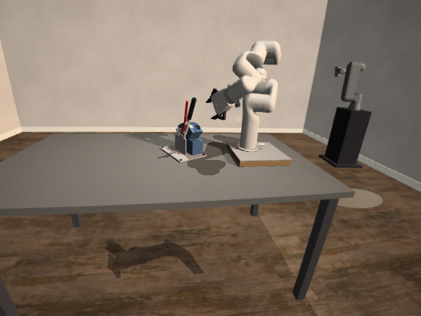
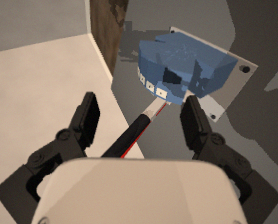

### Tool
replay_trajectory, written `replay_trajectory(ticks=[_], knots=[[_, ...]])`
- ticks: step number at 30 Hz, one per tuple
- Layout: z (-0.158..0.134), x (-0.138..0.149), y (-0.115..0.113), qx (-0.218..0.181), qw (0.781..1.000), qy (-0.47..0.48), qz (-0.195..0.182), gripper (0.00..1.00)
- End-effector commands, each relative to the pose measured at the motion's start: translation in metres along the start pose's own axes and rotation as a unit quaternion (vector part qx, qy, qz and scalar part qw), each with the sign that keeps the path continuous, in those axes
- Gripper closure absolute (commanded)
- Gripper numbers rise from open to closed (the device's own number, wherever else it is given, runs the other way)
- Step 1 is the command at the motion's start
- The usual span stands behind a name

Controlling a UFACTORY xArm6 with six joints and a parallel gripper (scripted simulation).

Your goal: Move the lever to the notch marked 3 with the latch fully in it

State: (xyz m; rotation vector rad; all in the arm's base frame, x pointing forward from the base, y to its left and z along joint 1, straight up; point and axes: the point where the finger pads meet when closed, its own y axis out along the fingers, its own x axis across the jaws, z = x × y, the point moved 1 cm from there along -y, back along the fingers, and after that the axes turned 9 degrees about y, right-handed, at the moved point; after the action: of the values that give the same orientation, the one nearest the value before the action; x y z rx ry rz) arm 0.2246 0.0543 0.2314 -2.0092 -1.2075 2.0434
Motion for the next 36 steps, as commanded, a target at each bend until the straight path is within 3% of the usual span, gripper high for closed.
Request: replay_trajectory(ticks=[1,23,27,32,34,36], knots=[[-0.001,0.0,-0.001,-0.001,1.0,0.001,-0.001,0.0],[0.0,0.0,-0.001,0.008,1.0,0.007,-0.006,0.0],[0.003,0.0,-0.003,0.035,0.999,0.024,-0.022,0.0],[0.006,0.003,-0.009,0.1,0.991,0.068,-0.061,0.0],[0.006,0.003,-0.009,0.1,0.991,0.068,-0.061,0.0],[0.007,0.004,-0.014,0.135,0.983,0.092,-0.083,0.0]])
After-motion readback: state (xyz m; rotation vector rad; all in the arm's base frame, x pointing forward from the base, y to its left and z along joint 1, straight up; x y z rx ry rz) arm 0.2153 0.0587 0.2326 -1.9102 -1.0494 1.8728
